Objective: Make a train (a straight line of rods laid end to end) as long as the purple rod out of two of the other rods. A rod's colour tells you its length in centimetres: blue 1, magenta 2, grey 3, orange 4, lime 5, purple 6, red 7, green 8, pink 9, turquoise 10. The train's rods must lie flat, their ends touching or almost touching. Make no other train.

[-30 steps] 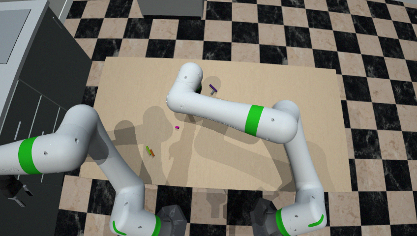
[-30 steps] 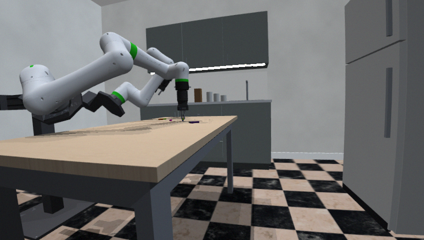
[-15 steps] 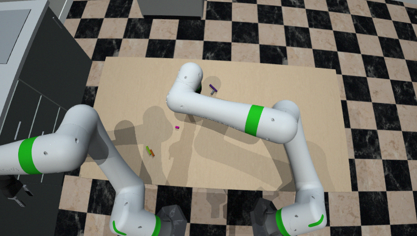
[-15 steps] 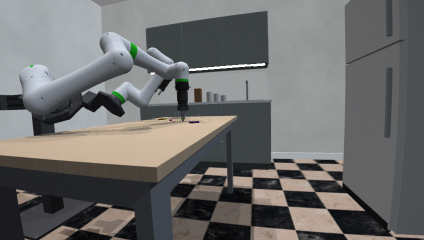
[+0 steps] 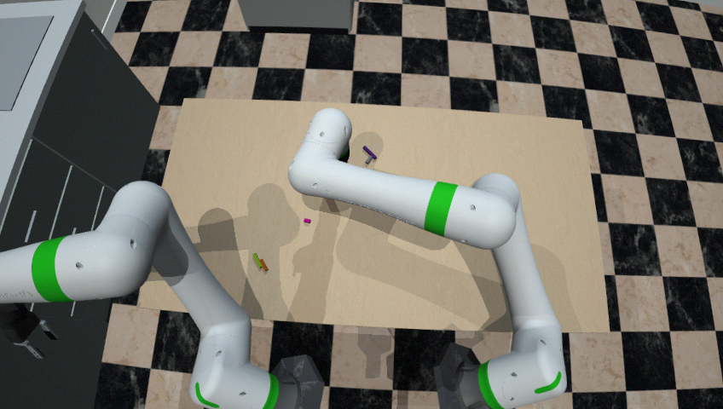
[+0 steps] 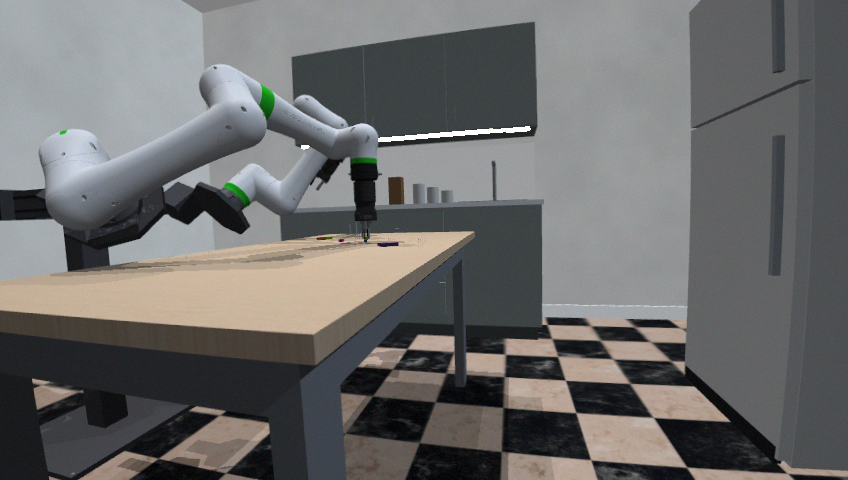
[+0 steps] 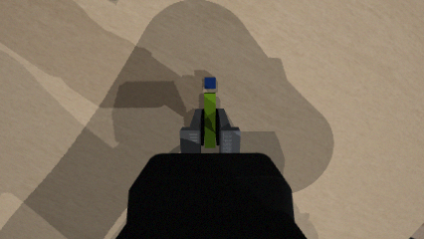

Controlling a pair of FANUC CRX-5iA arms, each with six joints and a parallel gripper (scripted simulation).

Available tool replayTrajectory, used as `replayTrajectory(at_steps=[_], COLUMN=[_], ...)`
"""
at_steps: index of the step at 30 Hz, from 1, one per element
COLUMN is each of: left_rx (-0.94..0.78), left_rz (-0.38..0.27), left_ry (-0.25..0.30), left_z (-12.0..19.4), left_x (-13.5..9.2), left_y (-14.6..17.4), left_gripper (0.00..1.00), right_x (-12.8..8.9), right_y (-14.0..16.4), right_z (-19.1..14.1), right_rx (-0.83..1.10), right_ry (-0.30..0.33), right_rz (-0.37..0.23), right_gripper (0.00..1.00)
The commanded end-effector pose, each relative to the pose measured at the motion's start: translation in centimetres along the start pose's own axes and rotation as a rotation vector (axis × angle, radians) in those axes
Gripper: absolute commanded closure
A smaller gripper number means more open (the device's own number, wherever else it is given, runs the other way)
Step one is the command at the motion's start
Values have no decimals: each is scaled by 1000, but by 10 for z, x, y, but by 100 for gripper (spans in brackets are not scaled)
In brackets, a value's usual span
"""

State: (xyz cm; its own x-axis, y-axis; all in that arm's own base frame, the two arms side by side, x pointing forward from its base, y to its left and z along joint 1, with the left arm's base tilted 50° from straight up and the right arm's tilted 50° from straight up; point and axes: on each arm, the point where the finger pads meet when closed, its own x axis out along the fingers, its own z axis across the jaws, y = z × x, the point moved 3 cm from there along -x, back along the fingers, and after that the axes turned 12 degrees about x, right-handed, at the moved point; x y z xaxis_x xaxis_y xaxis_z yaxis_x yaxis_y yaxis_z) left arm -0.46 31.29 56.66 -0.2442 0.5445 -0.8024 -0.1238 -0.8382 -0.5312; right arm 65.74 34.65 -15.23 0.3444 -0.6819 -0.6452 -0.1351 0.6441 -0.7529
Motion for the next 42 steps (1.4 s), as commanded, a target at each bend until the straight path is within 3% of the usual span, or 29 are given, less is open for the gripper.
replayTrajectory(at_steps=[1, 42], left_rx=[0, 0], left_rz=[-1, -1], left_ry=[0, 0], left_z=[0, 0], left_x=[-1, -1], left_y=[0, 0], left_gripper=[0, 0], right_x=[-1, 9], right_y=[0, 0], right_z=[1, 1], right_rx=[0, 0], right_ry=[-2, -2], right_rz=[1, 1], right_gripper=[76, 76])
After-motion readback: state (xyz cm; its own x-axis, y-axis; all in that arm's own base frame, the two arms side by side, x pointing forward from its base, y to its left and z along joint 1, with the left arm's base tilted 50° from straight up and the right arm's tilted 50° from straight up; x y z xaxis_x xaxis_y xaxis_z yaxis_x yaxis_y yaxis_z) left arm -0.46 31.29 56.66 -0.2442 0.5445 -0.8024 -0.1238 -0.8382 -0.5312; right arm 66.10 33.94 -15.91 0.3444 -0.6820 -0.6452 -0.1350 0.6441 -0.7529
